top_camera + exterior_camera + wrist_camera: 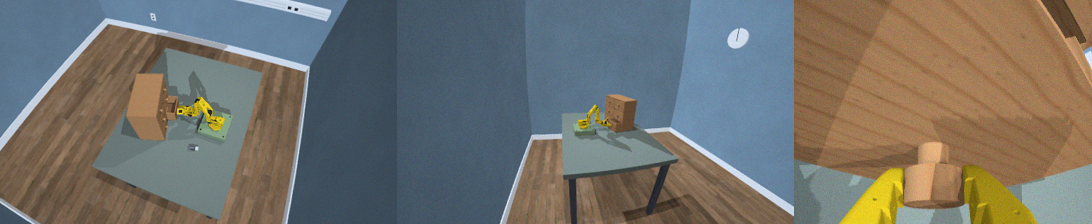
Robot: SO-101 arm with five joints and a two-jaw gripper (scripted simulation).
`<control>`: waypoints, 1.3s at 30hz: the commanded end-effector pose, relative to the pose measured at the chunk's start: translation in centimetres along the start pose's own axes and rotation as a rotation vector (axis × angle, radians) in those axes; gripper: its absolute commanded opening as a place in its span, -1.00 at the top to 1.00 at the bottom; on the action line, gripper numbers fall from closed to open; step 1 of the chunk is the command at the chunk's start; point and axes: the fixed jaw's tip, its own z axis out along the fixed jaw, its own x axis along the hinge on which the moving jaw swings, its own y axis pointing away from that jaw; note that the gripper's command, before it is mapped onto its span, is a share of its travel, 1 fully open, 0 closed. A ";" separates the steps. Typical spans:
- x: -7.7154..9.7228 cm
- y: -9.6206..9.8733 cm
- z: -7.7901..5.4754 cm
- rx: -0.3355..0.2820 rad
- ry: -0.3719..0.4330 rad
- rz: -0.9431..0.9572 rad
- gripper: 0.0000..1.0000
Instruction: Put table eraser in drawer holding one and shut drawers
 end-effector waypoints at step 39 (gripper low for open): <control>0.4 -0.3 -0.5 0.010 0.012 -0.001 0.76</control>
